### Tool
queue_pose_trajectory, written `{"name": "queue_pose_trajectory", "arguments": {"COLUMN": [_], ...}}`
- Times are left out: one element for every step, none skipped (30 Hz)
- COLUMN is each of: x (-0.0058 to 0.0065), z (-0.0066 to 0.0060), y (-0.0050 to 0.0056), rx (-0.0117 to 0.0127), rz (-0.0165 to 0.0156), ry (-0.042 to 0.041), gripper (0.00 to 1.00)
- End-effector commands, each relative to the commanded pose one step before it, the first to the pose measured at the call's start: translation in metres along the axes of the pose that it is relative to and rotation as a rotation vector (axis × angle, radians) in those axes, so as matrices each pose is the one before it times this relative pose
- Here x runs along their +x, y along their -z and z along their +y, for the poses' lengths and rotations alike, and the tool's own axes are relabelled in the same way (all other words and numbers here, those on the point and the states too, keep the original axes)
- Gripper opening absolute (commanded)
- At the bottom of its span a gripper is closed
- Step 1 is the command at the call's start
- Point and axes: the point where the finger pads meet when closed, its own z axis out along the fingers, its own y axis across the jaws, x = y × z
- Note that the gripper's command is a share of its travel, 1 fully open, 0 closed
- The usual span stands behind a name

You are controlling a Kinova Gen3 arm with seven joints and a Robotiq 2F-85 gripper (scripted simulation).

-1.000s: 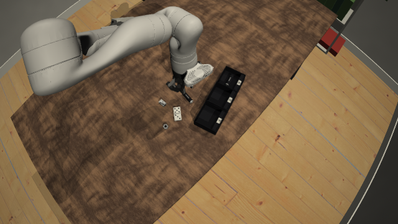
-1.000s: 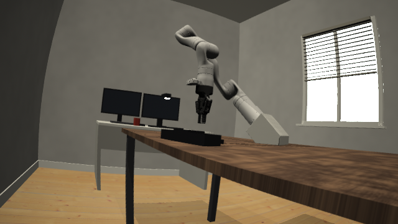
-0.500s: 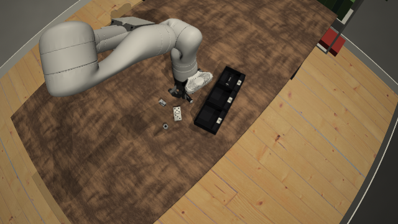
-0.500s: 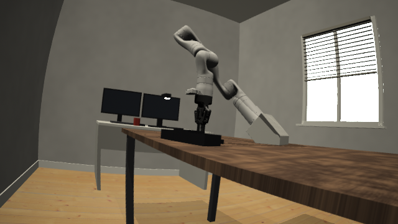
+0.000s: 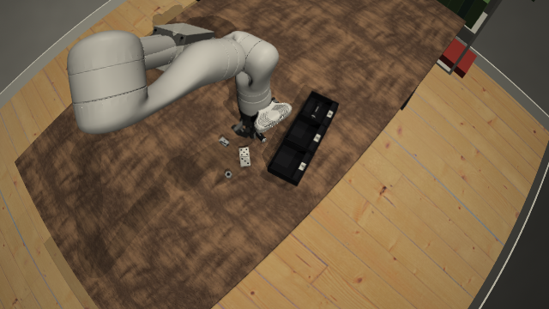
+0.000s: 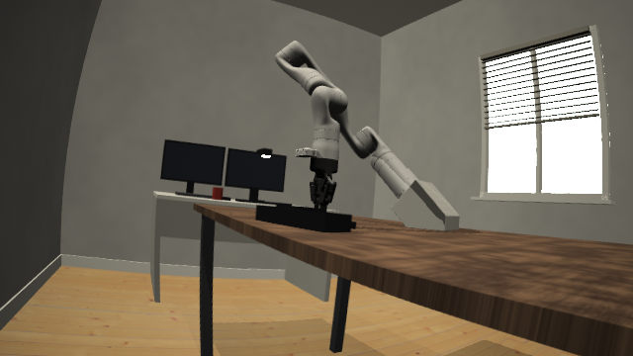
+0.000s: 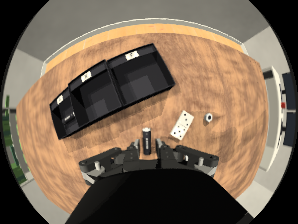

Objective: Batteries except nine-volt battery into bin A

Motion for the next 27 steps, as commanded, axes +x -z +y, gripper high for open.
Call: {"name": "queue_pose_trajectory", "arguments": {"x": [0.00093, 0.00026, 0.00023, 0.00022, 0.00137, 0.00057, 0.00000, 0.00000, 0.00000, -0.00056, 0.00028, -0.00016, -0.00023, -0.00030, -0.00037, -0.00023, -0.00126, -0.00080, 0.00000, 0.00018, 0.00013, 0.00008, 0.00007, 0.00009, 0.00000, 0.00000, 0.00112], "z": [-0.00112, 0.00009, 0.00009, 0.00008, -0.00128, -0.00047, 0.00022, 0.00000, 0.00000, -0.00008, 0.00032, 0.00014, 0.00019, 0.00025, 0.00030, 0.00016, -0.00015, -0.00019, 0.00045, 0.00033, 0.00014, 0.00010, 0.00006, 0.00004, 0.00000, 0.00000, -0.00047], "y": [-0.00075, 0.00002, 0.00003, 0.00003, -0.00212, -0.00164, -0.00151, 0.00000, 0.00000, -0.00115, -0.00161, -0.00138, -0.00139, -0.00140, -0.00141, -0.00004, 0.00025, 0.00041, 0.00005, 0.00014, 0.00012, 0.00005, 0.00002, 0.00002, 0.00000, 0.00000, 0.00126], "rx": [0.00023, -0.00062, -0.00057, -0.00048, 0.00404, 0.00245, -0.00045, 0.00000, 0.00000, 0.00007, -0.00061, -0.00028, -0.00034, -0.00040, -0.00047, -0.00021, 0.00014, 0.00005, -0.00131, -0.00025, 0.00031, 0.00019, 0.00013, 0.00014, 0.00000, 0.00000, -0.00078], "rz": [-0.00407, 0.00020, 0.00017, 0.00018, 0.00316, 0.00098, -0.00019, 0.00000, 0.00000, -0.00125, 0.00083, -0.00022, -0.00027, -0.00032, -0.00037, -0.00016, -0.00253, -0.00136, 0.00064, 0.00049, 0.00027, 0.00015, 0.00012, 0.00012, 0.00000, 0.00000, 0.00256], "ry": [-0.00049, 0.00160, 0.00007, 0.00006, 0.00214, -0.00353, -0.00582, 0.00000, 0.00000, -0.00319, 0.00070, 0.00033, 0.00040, 0.00047, 0.00053, 0.00024, -0.00093, -0.00045, 0.00056, -0.00018, -0.00015, -0.00003, -0.00002, 0.00007, 0.00000, 0.00000, 0.00600], "gripper": [0.29, 0.29, 0.29, 0.29, 0.29, 0.29, 0.29, 0.29, 0.29, 0.29, 0.29, 0.29, 0.29, 0.29, 0.29, 0.29, 0.29, 0.29, 0.29, 0.29, 0.29, 0.29, 0.29, 0.29, 0.29, 0.29, 0.29]}}
